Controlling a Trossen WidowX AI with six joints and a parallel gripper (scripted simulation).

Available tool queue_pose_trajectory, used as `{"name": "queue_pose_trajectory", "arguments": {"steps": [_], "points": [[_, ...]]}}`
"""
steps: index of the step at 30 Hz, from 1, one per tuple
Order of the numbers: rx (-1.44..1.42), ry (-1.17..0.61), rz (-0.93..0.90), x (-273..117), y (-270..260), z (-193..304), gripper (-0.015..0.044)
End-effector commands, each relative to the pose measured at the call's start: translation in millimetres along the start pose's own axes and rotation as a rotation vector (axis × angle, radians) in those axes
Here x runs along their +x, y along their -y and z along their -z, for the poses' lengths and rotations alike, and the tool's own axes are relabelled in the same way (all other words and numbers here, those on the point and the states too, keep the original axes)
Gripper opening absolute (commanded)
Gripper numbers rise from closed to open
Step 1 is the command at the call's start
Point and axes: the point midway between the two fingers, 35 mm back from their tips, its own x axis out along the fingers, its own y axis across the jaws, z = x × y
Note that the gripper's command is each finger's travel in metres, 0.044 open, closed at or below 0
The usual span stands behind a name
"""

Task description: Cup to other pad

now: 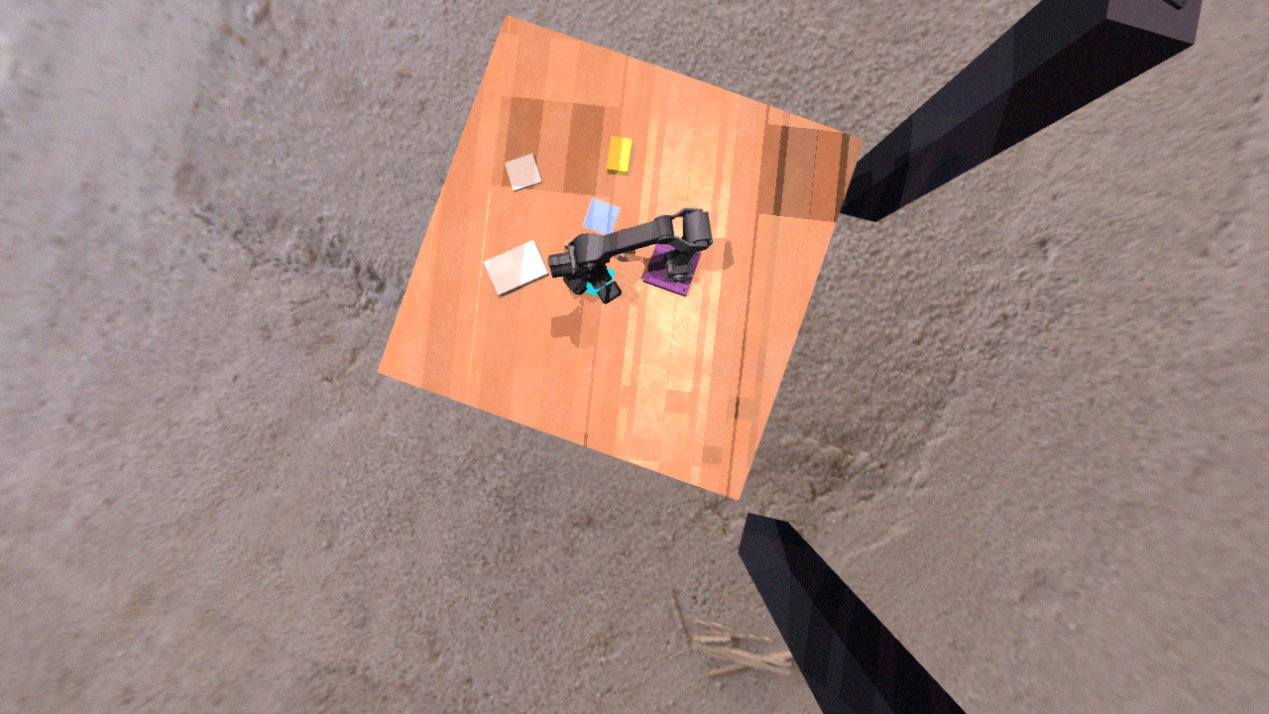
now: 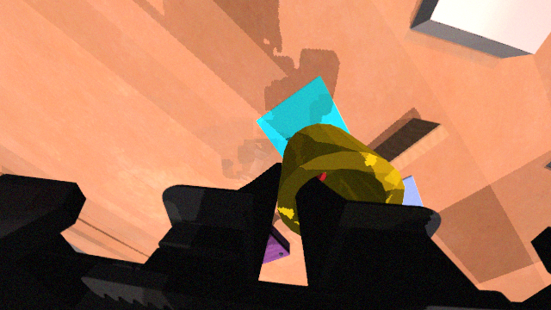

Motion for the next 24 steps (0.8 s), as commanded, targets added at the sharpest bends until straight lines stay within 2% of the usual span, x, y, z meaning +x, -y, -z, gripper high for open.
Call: {"name": "queue_pose_trajectory", "arguments": {"steps": [1,24], "points": [[0.004,-0.004,-0.007,2,-4,-2,0.0000],[0.004,-0.004,-0.007,30,-4,-3,0.0000]]}}
